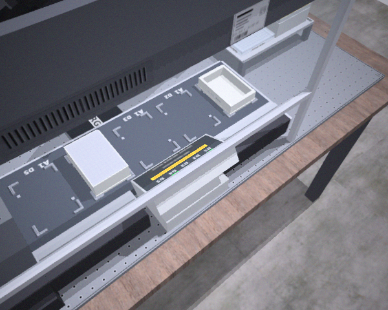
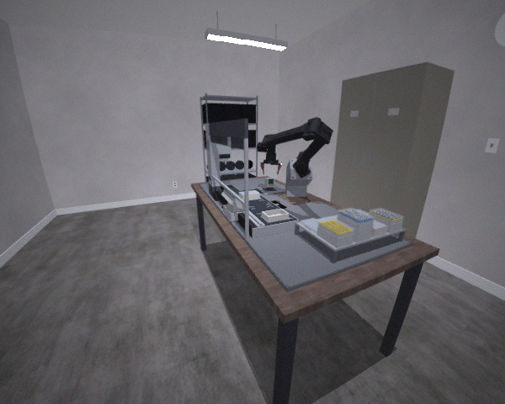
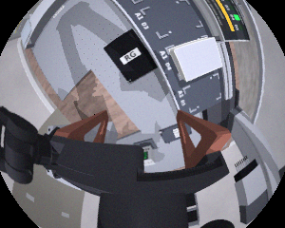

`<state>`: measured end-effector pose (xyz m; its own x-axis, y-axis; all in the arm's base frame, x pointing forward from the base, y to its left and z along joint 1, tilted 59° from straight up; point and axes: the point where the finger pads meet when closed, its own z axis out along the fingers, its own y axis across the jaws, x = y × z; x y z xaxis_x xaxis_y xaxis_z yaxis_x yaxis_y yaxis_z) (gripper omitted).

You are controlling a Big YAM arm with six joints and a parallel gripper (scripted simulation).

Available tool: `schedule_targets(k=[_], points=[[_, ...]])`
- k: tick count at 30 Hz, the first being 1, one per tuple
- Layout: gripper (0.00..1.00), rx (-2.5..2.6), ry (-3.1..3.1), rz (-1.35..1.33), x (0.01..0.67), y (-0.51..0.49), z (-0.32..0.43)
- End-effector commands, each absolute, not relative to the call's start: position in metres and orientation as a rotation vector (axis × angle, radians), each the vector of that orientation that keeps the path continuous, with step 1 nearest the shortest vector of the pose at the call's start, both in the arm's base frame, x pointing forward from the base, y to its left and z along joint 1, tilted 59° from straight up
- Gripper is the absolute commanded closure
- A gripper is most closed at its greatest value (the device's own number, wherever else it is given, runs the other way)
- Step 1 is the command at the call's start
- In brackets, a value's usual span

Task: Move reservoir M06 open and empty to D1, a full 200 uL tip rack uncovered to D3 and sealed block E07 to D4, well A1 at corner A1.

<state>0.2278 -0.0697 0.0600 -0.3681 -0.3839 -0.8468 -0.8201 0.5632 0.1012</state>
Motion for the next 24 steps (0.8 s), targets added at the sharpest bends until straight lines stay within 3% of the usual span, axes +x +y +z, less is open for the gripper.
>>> schedule_targets(k=[1,8,9,24], points=[[0.0,-1.215,1.79,0.508,0.226,-0.071,0.06],[0.0,-1.215,1.79,0.508,0.226,-0.071,0.06],[0.0,-0.99,1.955,0.664,0.228,-0.064,0.068],[0.0,-1.137,1.85,0.563,0.225,-0.025,0.121]])
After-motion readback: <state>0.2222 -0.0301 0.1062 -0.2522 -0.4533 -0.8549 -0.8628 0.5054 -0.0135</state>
